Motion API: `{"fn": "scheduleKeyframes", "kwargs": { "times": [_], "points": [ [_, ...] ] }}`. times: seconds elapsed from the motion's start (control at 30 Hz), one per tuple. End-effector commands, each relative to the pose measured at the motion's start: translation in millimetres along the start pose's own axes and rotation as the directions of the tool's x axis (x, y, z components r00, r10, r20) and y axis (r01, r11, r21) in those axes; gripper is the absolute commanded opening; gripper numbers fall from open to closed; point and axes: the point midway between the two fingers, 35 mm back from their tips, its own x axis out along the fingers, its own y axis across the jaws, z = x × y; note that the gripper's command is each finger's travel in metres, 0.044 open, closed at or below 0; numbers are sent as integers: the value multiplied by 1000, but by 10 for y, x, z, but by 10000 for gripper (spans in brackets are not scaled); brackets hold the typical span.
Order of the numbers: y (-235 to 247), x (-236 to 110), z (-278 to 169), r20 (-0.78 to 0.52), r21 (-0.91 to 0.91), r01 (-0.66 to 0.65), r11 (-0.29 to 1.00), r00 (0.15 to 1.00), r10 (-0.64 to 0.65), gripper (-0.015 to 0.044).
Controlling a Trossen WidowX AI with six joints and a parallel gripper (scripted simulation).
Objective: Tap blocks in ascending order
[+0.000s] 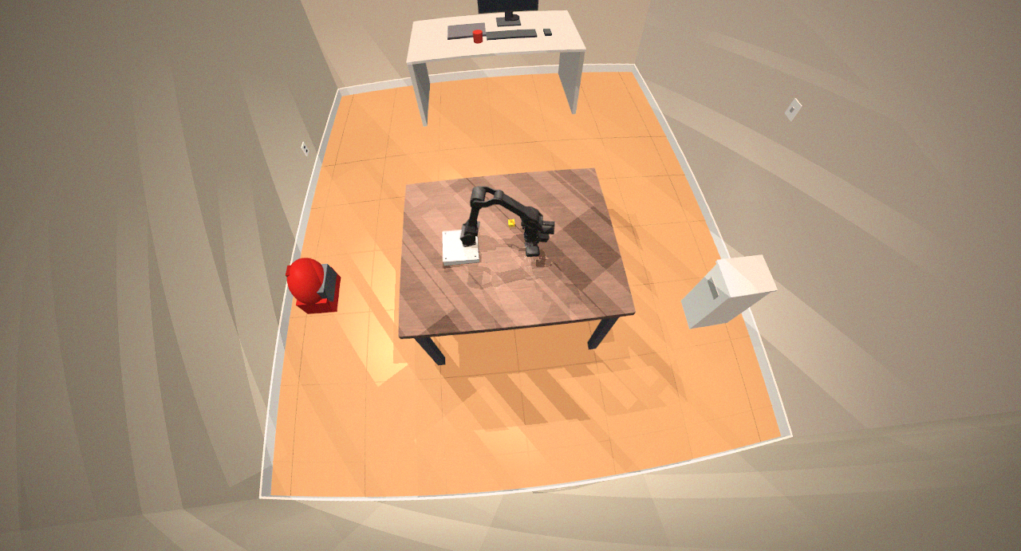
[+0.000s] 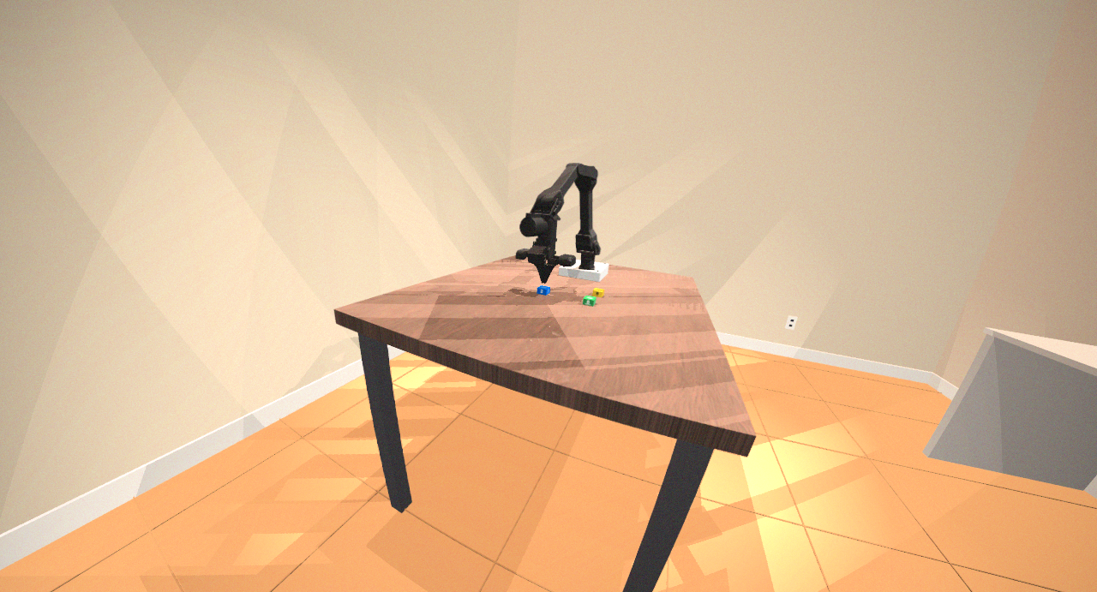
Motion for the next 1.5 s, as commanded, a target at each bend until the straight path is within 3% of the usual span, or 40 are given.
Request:
{"fn": "scheduleKeyframes", "kwargs": {
  "times": [0.0,0.1,0.27,0.5,0.8,0.9,1.1,1.3,1.47],
  "points": [
    [0,-142,20,12,-6,-1,1000,1000,1,20],
    [-3,-246,34,12,-5,-1,1000,1000,1,20],
    [-2,-926,18,12,-6,-1,1000,1000,1,20],
    [20,-953,23,12,-7,-1,1000,1000,1,20],
    [1204,-978,317,25,-19,-16,1000,1000,16,20],
    [1523,-977,310,15,-6,-18,1000,1000,18,20],
    [1546,-950,313,14,-5,-18,1000,1000,18,20],
    [1559,-193,322,14,-5,-18,1000,1000,18,20],
    [1559,-167,318,14,-5,-18,1000,1000,18,20]
  ]
}}
